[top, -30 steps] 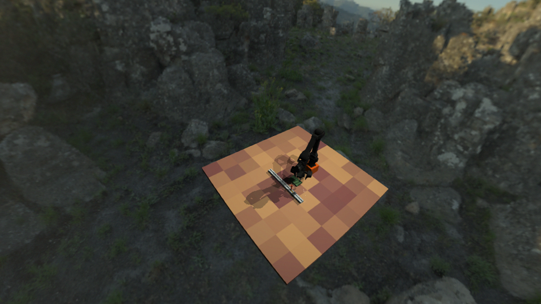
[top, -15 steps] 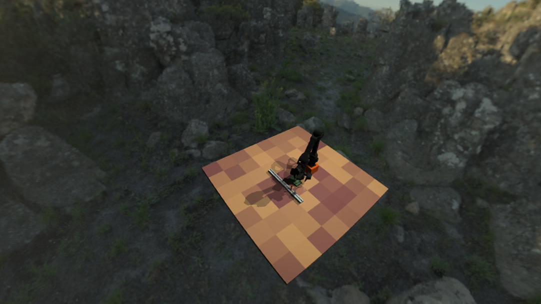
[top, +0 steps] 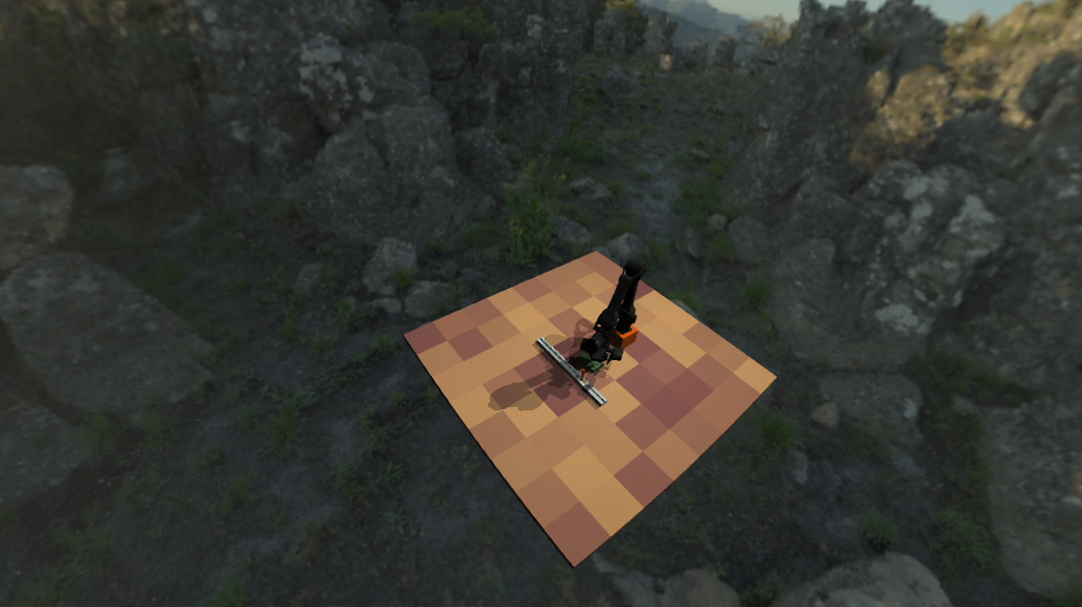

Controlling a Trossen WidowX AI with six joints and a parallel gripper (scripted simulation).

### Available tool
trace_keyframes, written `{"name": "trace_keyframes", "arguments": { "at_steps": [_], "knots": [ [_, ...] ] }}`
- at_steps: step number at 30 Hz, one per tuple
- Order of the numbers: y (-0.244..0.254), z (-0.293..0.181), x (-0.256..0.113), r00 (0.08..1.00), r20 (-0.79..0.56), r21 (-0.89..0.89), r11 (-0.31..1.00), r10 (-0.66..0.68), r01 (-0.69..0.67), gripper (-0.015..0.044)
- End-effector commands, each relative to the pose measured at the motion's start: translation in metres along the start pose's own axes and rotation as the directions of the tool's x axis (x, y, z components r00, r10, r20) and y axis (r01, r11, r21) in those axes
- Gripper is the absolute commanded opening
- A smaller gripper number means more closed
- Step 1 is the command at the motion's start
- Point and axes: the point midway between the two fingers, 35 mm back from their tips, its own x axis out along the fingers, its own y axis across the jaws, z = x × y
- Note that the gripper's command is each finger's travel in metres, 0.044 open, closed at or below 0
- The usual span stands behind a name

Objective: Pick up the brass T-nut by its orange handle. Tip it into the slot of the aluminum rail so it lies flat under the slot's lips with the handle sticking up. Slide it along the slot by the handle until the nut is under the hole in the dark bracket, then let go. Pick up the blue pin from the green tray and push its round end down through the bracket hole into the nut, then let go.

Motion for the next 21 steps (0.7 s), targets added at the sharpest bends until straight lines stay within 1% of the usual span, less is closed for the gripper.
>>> {"name": "trace_keyframes", "arguments": {
  "at_steps": [1,10,11,17,21],
  "knots": [
    [0.0000,-0.0019,0.0014,1.000,-0.005,0.003,1.000,-0.002,0.002,0.0256],
    [0.0000,-0.0019,0.0014,1.000,-0.005,0.003,1.000,-0.002,0.002,0.0020],
    [0.0000,-0.0019,0.0014,1.000,-0.005,0.003,1.000,-0.002,0.002,0.0013],
    [0.0000,-0.0019,0.0014,1.000,-0.005,0.003,1.000,-0.002,0.002,-0.0144],
    [0.0000,-0.0019,0.0012,1.000,-0.005,0.003,1.000,-0.002,0.002,-0.0150]
  ]
}}
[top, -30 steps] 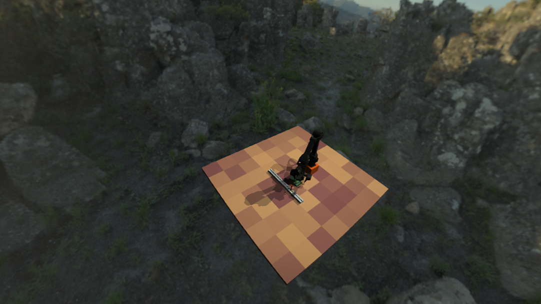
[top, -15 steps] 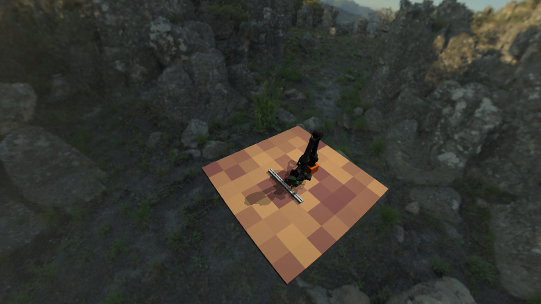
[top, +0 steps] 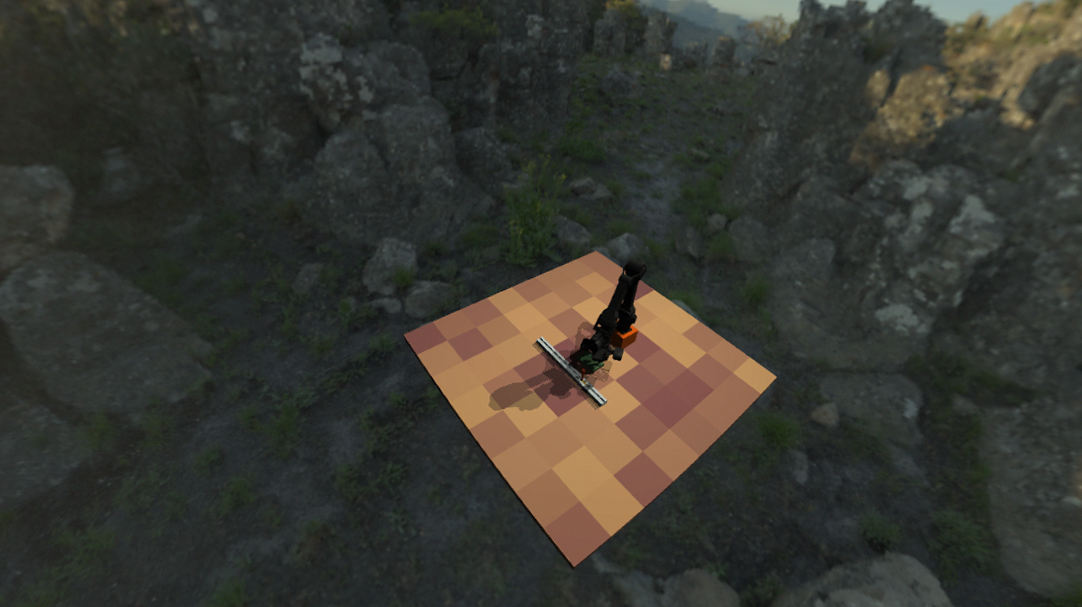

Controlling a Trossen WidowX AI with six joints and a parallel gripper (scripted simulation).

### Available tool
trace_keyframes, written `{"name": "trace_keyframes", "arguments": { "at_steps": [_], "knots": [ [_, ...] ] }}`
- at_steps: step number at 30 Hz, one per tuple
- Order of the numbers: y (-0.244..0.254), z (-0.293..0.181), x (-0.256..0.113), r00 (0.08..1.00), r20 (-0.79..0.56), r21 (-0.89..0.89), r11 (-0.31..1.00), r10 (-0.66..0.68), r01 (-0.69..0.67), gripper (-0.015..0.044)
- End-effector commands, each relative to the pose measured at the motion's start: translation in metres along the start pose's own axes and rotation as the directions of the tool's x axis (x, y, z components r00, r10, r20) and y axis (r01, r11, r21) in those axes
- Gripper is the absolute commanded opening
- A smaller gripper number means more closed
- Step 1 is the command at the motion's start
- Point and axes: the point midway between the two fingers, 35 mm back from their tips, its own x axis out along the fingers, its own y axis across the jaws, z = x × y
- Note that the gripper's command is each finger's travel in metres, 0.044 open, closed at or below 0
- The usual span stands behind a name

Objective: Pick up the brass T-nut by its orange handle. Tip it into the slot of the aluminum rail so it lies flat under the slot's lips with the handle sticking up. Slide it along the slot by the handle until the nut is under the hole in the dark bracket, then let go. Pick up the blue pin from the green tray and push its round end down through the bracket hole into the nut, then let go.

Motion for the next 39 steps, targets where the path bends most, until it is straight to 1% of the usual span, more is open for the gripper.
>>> {"name": "trace_keyframes", "arguments": {
  "at_steps": [1,22,28,39],
  "knots": [
    [0.000,-0.001,0.000,1.000,-0.003,0.003,1.000,-0.003,0.003,-0.0150],
    [0.001,-0.003,-0.021,1.000,-0.003,0.003,1.000,-0.003,0.003,-0.0150],
    [0.003,-0.006,-0.021,1.000,-0.010,0.000,1.000,0.003,-0.003,-0.0150],
    [0.003,-0.005,-0.054,1.000,-0.005,0.002,1.000,-0.001,0.001,-0.0150]
  ]
}}
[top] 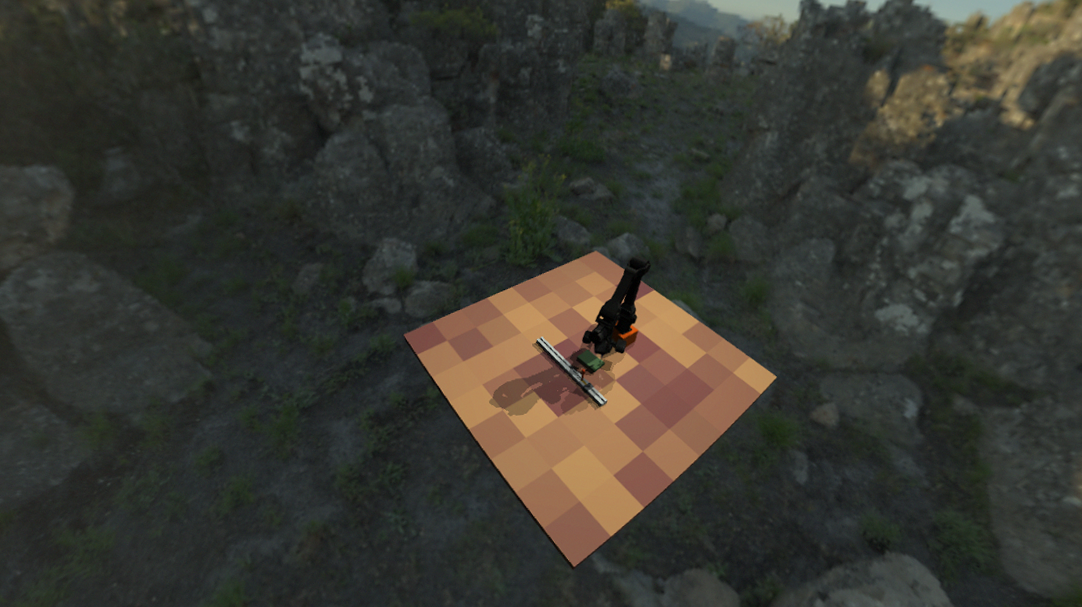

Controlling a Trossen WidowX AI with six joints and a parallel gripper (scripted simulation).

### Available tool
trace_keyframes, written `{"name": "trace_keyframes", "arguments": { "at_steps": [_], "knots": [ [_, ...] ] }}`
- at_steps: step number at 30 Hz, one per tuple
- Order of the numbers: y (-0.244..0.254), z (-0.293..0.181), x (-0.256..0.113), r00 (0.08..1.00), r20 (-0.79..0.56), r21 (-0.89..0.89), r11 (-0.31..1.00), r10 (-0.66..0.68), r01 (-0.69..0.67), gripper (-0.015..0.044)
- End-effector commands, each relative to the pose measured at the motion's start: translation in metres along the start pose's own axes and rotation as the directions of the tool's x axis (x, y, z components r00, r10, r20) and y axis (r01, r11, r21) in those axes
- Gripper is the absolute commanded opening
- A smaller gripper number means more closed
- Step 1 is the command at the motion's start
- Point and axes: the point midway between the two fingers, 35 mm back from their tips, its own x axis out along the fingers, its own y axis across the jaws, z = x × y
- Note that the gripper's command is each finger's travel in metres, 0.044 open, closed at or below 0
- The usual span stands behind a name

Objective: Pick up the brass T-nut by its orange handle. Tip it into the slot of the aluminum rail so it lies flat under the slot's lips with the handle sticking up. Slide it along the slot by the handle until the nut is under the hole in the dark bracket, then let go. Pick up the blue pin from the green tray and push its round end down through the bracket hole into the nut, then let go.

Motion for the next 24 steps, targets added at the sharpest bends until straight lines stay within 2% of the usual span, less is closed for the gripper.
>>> {"name": "trace_keyframes", "arguments": {
  "at_steps": [1,8,24],
  "knots": [
    [0.000,0.001,-0.013,1.000,0.012,0.002,1.000,-0.006,0.006,-0.0150],
    [0.000,0.001,-0.025,1.000,0.014,0.001,1.000,-0.008,0.008,-0.0150],
    [-0.006,0.051,-0.035,0.999,0.037,-0.028,1.000,-0.008,0.009,-0.0150]
  ]
}}
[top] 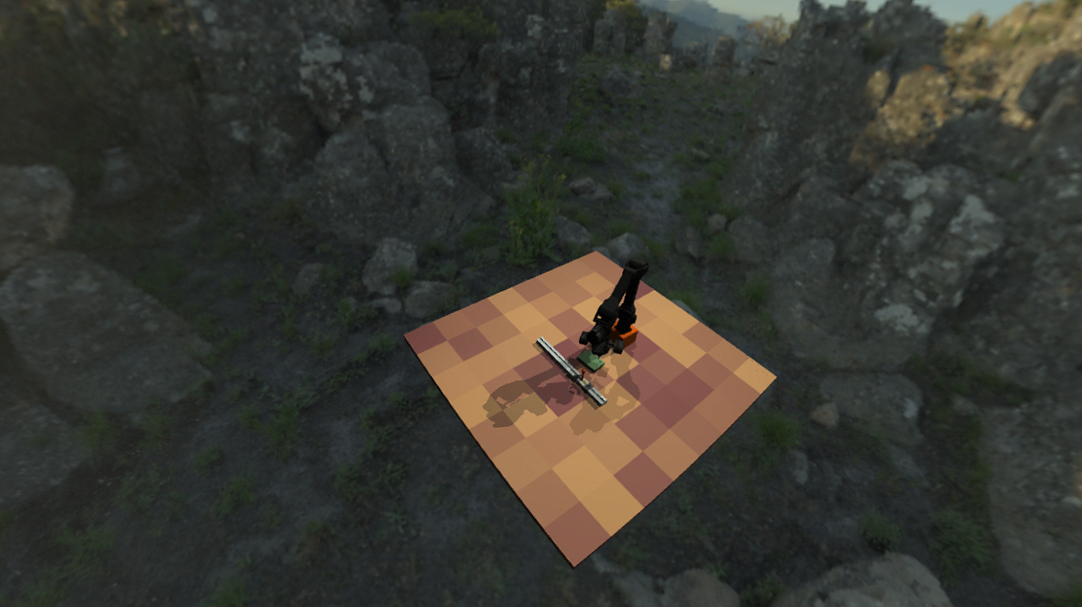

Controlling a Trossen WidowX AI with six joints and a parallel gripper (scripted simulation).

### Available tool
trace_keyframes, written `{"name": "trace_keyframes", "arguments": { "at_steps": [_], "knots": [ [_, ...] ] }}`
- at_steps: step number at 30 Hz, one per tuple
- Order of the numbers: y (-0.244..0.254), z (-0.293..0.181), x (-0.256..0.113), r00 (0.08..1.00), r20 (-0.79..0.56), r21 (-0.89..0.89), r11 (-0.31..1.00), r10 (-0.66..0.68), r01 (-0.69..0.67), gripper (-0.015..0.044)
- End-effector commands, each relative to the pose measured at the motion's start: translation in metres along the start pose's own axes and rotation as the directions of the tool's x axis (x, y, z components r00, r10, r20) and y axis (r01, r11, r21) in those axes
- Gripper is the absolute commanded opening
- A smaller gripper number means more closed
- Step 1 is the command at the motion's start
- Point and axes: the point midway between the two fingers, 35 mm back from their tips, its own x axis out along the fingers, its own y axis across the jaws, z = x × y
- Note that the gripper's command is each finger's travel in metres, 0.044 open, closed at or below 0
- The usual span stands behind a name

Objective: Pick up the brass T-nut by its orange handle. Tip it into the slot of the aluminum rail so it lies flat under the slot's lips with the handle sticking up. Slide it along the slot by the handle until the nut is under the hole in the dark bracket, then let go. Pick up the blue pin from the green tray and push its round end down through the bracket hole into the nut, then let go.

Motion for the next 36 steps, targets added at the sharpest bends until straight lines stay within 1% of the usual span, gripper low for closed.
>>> {"name": "trace_keyframes", "arguments": {
  "at_steps": [1,18,36],
  "knots": [
    [-0.001,0.013,-0.002,1.000,0.008,-0.005,1.000,0.002,-0.002,-0.0150],
    [-0.006,0.068,-0.003,0.999,0.033,-0.038,0.999,0.003,-0.001,-0.0150],
    [-0.008,0.124,0.006,0.998,0.058,-0.072,0.997,0.006,-0.001,-0.0150]
  ]
}}
